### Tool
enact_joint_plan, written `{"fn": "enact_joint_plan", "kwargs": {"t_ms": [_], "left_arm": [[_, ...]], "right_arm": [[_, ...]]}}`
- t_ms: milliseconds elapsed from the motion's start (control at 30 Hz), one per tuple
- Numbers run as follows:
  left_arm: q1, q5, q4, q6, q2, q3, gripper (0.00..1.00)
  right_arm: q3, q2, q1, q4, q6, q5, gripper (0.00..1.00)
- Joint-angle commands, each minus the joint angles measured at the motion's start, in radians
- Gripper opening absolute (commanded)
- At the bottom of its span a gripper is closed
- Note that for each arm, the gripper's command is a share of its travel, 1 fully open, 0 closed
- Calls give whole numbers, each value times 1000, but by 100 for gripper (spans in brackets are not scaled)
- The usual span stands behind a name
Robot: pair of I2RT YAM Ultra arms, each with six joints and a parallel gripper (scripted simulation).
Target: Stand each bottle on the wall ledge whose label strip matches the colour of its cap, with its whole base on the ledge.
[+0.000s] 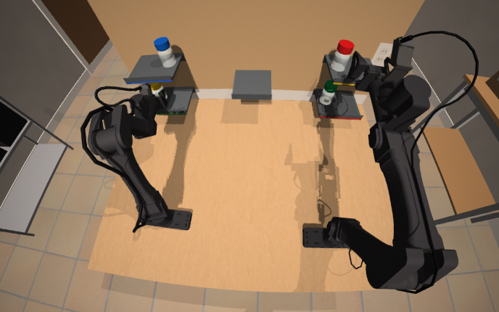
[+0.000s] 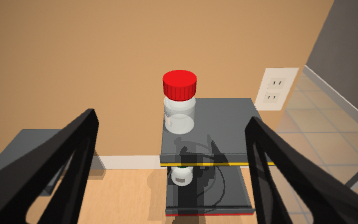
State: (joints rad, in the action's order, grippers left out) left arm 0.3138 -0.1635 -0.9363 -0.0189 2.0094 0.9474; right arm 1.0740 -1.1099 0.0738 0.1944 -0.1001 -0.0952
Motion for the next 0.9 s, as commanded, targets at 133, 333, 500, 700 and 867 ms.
{"fn": "enact_joint_plan", "kwargs": {"t_ms": [133, 333, 500, 700, 867], "left_arm": [[-2, 0, -18, 2, -22, 27, 60], [-2, 0, -18, 2, -22, 27, 54], [-1, 0, -23, 2, -24, 13, 47], [0, -2, -25, 1, -27, 19, 24], [0, -2, -25, 1, -27, 19, 49]], "right_arm": [[32, -14, -8, -9, 5, 9, 100], [32, -14, -8, -9, 5, 9, 100], [32, -14, -8, -9, 5, 9, 100], [32, -14, -8, -9, 5, 9, 100], [32, -14, -8, -9, 5, 9, 100]]}}
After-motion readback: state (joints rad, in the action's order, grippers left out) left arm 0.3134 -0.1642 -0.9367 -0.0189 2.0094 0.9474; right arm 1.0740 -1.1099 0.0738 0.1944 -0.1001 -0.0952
